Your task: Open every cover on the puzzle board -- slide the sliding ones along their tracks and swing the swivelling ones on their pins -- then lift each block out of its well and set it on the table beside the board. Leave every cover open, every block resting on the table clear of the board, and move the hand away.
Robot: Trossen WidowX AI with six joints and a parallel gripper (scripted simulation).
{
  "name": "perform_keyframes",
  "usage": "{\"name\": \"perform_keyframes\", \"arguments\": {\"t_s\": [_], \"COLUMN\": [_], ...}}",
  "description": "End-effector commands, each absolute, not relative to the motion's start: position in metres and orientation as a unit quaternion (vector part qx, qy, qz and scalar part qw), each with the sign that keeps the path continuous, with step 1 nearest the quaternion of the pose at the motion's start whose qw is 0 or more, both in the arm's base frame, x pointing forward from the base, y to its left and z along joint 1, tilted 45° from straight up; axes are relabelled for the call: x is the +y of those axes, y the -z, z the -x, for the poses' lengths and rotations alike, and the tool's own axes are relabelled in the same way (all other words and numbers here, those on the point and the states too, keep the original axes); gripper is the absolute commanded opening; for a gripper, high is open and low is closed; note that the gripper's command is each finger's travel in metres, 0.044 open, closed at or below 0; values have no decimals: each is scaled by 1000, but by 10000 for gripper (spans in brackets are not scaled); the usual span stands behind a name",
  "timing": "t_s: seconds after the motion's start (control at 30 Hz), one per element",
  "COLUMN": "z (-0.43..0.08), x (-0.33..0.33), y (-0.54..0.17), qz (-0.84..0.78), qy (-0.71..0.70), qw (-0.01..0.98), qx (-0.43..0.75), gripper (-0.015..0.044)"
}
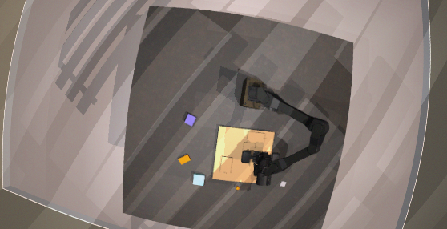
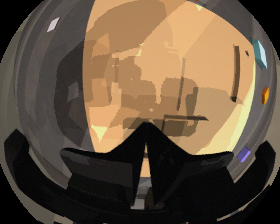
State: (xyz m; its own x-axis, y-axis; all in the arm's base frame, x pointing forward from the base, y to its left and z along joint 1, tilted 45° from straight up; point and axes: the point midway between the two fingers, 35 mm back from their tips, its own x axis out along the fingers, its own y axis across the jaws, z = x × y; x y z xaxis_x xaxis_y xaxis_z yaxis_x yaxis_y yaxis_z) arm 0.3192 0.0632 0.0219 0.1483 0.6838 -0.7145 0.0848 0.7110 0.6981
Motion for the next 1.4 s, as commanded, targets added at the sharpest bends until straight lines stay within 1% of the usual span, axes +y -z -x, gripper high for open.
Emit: {"name": "perform_keyframes", "arguments": {"t_s": [0.0, 0.57, 1.37], "z": [-318, -320, -343], "x": [67, 77, 74], "y": [-18, -9, -11], "qz": [-315, -316, -316], "qy": [-216, -217, -217], "qw": [688, 687, 688], "qx": [617, 617, 617], "gripper": [0, 0, 0]}}
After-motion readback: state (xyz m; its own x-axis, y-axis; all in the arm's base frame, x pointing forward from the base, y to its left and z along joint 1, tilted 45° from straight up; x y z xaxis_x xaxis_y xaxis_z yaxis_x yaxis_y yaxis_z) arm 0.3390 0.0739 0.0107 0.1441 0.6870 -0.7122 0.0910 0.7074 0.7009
